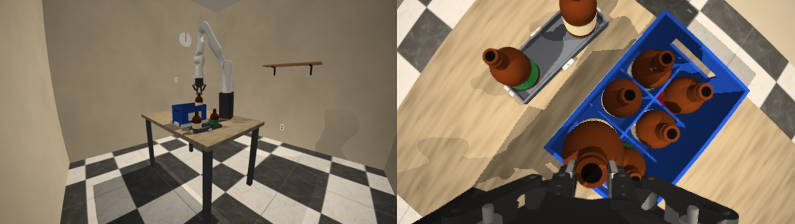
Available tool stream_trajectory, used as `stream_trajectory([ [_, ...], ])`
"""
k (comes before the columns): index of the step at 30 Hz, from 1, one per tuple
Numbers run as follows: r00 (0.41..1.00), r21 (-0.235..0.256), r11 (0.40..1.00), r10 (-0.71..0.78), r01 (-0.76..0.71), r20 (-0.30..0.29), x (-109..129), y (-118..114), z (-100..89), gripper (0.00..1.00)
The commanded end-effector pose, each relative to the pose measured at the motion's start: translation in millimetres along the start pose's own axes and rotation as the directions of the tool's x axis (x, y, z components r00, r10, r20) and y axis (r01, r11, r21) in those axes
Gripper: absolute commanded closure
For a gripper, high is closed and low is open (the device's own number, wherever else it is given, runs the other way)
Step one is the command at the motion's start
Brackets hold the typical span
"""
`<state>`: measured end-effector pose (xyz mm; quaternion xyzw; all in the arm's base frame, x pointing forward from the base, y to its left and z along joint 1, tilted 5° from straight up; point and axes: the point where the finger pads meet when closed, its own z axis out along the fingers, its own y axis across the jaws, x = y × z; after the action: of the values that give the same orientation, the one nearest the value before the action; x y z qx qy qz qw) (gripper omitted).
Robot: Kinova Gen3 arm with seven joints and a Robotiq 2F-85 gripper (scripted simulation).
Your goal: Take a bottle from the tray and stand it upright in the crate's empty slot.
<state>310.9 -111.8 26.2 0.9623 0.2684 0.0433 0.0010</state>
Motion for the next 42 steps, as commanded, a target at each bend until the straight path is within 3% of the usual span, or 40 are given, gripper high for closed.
stream_trajectory([
  [1, 1.0, 0.004, 1.0, -0.005, 0.005, 0.002, 0.1, -4.1, 5.2, 1.0],
  [21, 1.0, 0.004, 1.0, -0.005, 0.005, 0.002, 0.5, -5.0, 21.8, 1.0],
  [42, 1.0, 0.004, 1.0, -0.005, 0.005, 0.002, 0.5, -5.1, 23.6, 1.0],
])
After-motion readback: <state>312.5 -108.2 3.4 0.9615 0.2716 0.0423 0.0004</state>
